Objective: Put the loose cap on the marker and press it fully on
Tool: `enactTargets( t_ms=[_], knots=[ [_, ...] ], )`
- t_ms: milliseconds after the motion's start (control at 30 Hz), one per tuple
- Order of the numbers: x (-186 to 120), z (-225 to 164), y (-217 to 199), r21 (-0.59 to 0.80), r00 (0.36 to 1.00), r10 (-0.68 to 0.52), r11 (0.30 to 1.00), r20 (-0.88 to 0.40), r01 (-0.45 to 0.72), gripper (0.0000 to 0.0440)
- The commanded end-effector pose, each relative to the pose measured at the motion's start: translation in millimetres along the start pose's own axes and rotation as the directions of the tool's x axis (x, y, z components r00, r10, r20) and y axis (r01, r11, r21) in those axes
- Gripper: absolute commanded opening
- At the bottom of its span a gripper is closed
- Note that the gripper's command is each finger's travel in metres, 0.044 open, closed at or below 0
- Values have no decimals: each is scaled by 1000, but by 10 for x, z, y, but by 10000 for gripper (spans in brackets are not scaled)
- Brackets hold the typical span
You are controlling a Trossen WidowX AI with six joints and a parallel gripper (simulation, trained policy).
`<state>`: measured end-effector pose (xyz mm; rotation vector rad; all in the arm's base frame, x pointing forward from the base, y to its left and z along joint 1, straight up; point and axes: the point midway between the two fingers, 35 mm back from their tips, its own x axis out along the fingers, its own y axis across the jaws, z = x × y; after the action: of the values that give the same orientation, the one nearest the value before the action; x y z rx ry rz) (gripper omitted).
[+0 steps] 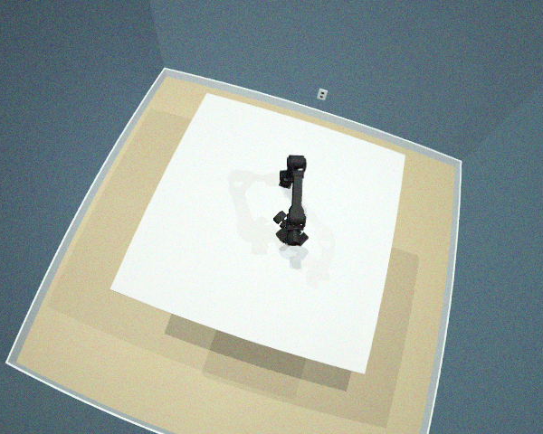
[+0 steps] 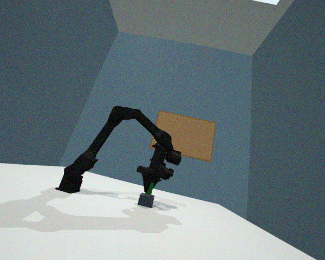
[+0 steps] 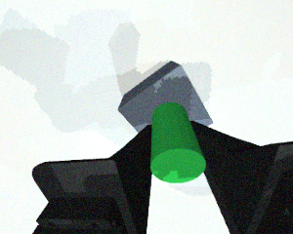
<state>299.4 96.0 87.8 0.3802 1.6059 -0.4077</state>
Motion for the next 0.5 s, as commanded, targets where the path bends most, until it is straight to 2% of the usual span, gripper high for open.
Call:
enactTargets(
  t_ms=[0, 467],
  knots=[
    [113, 88, -98, -3, 999, -34, 999, 17, 34, 99],
    [109, 129, -125, -64, 999, -28, 997, 43, 30, 126]
  ],
)
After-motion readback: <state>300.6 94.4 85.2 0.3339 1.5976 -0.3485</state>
